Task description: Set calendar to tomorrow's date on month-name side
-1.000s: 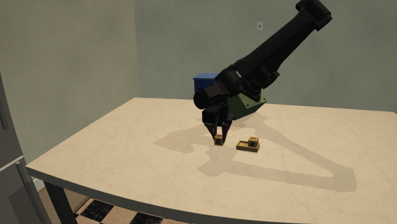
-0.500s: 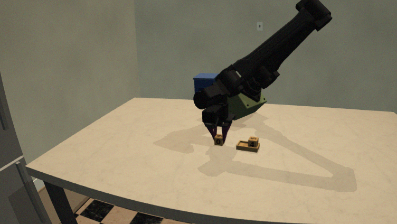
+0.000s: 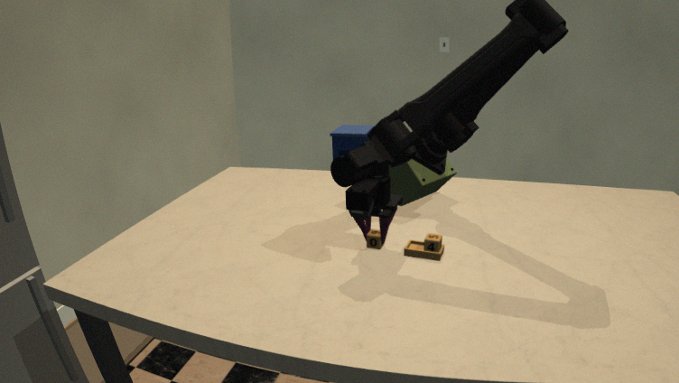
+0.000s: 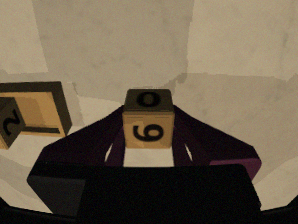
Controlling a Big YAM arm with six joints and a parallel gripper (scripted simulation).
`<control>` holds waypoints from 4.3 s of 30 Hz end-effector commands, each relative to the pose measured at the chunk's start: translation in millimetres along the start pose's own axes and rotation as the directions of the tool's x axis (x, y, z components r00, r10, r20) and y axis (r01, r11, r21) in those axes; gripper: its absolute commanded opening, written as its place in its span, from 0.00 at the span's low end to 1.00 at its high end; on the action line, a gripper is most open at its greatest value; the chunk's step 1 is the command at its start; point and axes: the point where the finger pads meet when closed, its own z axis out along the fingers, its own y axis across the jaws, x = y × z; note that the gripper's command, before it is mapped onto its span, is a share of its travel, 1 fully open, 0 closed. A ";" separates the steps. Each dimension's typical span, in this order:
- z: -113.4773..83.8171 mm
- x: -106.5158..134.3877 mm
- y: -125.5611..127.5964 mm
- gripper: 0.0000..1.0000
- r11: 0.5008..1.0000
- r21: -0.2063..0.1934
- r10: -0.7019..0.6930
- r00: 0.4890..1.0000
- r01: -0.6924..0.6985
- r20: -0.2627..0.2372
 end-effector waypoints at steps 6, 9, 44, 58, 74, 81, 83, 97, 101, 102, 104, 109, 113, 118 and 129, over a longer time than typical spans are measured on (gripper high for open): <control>-3.0 -19.3 -6.2 0.27 0.999 0.014 -0.029 0.999 0.029 0.030; -2.2 -19.2 -5.4 0.27 1.000 0.013 -0.029 0.999 0.029 0.028; -1.0 -19.8 -4.1 0.27 1.000 0.012 -0.022 0.999 0.022 0.029; 0.9 -19.1 -4.0 0.27 1.000 0.011 -0.022 0.999 0.021 0.026; 0.2 -19.6 -3.9 0.27 1.000 0.012 -0.023 0.999 0.022 0.028; 0.2 -19.6 -3.9 0.27 1.000 0.012 -0.023 0.999 0.022 0.028; 0.2 -19.6 -3.9 0.27 1.000 0.012 -0.023 0.999 0.022 0.028; 0.2 -19.6 -3.9 0.27 1.000 0.012 -0.023 0.999 0.022 0.028; 0.2 -19.6 -3.9 0.31 1.000 0.012 -0.023 0.999 0.022 0.028; 0.2 -19.6 -3.9 0.31 1.000 0.012 -0.023 0.999 0.022 0.028; 0.2 -19.6 -3.9 0.35 1.000 0.012 -0.023 0.999 0.022 0.028; 0.2 -19.6 -3.9 0.43 1.000 0.012 -0.023 0.999 0.022 0.028; 0.2 -19.6 -3.9 0.43 1.000 0.012 -0.023 0.999 0.022 0.028; 0.2 -19.6 -3.9 0.47 1.000 0.012 -0.023 0.999 0.022 0.028; -13.8 -21.5 -5.6 0.47 0.999 0.021 -0.028 0.999 0.027 0.044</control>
